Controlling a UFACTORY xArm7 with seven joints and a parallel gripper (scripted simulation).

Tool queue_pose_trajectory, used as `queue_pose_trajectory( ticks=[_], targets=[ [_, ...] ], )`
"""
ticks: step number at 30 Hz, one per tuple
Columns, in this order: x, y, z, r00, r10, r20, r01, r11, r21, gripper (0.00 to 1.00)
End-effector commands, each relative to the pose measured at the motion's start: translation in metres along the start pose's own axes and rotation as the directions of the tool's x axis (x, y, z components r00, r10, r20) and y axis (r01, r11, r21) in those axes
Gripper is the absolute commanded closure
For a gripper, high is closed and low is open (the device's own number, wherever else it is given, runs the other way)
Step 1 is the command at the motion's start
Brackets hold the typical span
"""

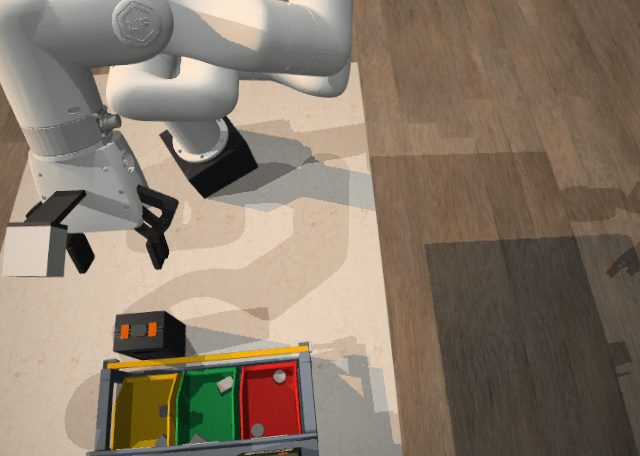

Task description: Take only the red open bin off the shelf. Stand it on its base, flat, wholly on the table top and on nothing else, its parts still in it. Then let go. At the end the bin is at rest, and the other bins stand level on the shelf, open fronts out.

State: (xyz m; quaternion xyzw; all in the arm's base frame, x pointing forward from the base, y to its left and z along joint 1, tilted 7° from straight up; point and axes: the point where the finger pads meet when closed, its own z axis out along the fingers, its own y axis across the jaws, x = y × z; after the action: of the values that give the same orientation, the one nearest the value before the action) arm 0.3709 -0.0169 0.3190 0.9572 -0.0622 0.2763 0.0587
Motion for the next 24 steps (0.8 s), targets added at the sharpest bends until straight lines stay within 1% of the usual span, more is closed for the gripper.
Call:
queue_pose_trajectory(
  ticks=[1,5,17,19,22,24],
  targets=[
    [-0.001,-0.001,-0.002,0.999,-0.001,-0.054,0.001,1.0,0.003,0.0],
    [-0.006,-0.003,-0.004,0.966,0.001,-0.259,0.002,1.0,0.014,0.0],
    [-0.006,-0.003,-0.004,0.966,0.001,-0.259,0.002,1.0,0.014,0.0],
    [-0.008,-0.004,-0.005,0.937,0.003,-0.348,0.005,1.0,0.02,0.0],
    [-0.011,-0.005,-0.006,0.872,0.007,-0.489,0.007,1.0,0.027,0.0],
    [-0.011,-0.005,-0.006,0.872,0.007,-0.489,0.007,1.0,0.027,0.0]
  ],
)
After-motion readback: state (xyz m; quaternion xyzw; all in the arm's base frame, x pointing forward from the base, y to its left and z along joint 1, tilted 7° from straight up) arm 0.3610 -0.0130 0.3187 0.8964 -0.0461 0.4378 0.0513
